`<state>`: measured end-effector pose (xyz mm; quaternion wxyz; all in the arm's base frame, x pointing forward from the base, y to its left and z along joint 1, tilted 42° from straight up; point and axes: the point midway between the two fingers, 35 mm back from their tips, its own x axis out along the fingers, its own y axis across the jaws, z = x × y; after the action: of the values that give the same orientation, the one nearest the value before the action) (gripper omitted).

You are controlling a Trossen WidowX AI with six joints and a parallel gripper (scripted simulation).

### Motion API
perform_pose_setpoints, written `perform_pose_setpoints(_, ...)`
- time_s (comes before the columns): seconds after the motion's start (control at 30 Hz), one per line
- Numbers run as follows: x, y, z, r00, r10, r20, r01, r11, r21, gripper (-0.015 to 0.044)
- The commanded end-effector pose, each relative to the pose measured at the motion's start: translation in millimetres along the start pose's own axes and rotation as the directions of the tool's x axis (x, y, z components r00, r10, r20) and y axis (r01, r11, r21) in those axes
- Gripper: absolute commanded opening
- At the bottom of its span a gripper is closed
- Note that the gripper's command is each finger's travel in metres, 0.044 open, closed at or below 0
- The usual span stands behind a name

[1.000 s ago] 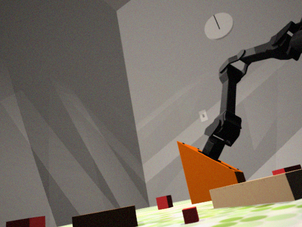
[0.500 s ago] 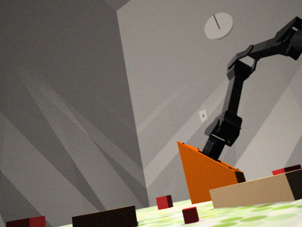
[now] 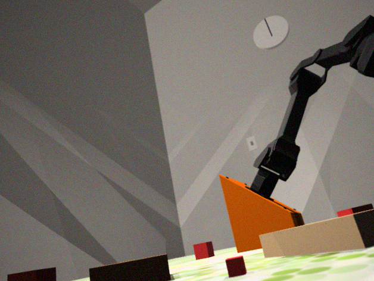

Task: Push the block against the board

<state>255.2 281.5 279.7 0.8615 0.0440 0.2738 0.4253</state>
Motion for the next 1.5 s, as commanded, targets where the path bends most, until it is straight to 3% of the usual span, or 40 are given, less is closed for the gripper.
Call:
perform_pose_setpoints(0.0, 9, -7, -7, 0.998, 0.003, -0.057, 0.002, 0.996, 0.086, 0.0000)
perform_pose_setpoints(0.7, 37, -44, -60, 0.931, 0.075, -0.357, 0.159, 0.798, 0.582, 0.0000)
perform_pose_setpoints(1.1, 43, -62, -86, 0.863, 0.156, -0.481, 0.332, 0.543, 0.771, 0.0000)
perform_pose_setpoints(1.47, 45, -77, -107, 0.794, 0.252, -0.554, 0.502, 0.243, 0.830, 0.0000)
